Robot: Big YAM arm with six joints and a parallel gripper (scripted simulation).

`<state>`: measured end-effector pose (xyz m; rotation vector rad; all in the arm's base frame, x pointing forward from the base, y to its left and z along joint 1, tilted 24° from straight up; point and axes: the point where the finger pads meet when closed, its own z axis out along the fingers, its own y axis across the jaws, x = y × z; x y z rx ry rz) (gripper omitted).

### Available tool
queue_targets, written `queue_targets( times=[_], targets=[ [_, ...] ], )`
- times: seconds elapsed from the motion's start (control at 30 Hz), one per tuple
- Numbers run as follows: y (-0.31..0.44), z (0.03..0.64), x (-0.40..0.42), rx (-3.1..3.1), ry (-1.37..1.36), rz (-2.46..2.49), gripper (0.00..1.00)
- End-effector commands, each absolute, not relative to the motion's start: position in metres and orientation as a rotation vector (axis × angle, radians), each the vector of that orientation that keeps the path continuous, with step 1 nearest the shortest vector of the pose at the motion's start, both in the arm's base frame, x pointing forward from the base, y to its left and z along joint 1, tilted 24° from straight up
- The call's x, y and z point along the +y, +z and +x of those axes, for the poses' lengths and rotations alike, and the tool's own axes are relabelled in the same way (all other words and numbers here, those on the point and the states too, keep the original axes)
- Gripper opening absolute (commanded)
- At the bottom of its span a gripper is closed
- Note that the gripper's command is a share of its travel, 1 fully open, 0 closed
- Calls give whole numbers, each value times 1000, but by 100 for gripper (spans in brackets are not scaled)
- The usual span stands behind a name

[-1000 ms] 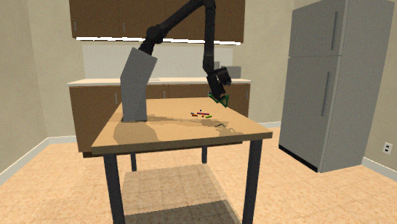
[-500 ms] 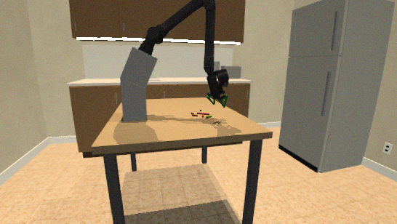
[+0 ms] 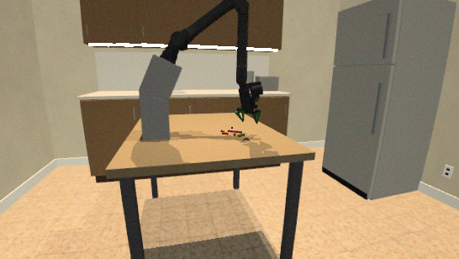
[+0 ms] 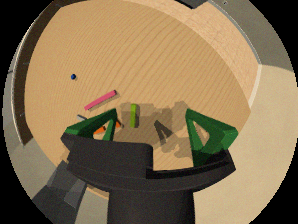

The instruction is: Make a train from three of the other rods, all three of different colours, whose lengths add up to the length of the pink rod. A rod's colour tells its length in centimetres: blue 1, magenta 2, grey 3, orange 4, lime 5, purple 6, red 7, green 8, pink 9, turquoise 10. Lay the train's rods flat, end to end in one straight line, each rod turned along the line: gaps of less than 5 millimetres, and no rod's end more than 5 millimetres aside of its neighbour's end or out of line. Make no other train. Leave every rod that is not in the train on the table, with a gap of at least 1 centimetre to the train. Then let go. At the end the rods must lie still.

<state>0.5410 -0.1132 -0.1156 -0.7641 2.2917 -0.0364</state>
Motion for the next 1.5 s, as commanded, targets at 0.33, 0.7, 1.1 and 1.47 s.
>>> queue_targets(
  times=[0.33,0.7,1.1,1.47],
  targets=[
    [-108,541,-74,2239,-151,-1079,100],
    [-115,532,-43,2197,-221,-1319,100],
    [-120,519,-8,2109,-306,-1618,100],
    [-124,506,19,2000,-374,-1875,100]
  ],
)
